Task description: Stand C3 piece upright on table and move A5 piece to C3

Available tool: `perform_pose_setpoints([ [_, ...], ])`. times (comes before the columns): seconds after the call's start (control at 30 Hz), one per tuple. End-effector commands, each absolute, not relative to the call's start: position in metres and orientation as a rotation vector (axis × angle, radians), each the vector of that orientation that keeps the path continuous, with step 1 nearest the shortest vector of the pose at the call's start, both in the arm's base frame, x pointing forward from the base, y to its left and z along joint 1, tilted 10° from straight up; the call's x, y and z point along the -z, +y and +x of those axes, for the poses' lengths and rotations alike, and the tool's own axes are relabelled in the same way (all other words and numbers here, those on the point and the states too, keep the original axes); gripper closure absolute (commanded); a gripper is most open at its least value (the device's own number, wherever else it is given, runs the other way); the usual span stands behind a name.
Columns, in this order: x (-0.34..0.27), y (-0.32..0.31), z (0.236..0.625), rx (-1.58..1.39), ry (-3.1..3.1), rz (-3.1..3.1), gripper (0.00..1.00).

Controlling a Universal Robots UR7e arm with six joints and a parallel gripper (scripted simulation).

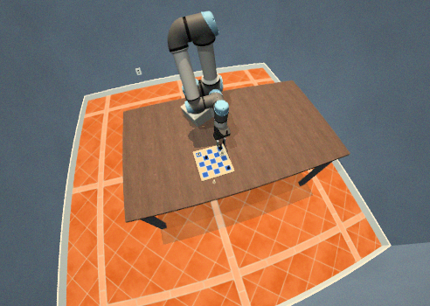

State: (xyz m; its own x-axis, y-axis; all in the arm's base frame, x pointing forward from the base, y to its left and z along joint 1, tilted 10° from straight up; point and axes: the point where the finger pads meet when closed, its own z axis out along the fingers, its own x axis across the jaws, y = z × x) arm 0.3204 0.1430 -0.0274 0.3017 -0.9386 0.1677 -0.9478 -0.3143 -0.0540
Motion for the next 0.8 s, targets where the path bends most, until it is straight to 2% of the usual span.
perform_pose_setpoints([
  [0.0, 0.037, 0.142, 0.322, -0.261, -1.806, 2.49, 0.21],
  [0.77, 0.051, 0.14, 0.323, -0.261, -1.806, 2.49, 0.21],
])
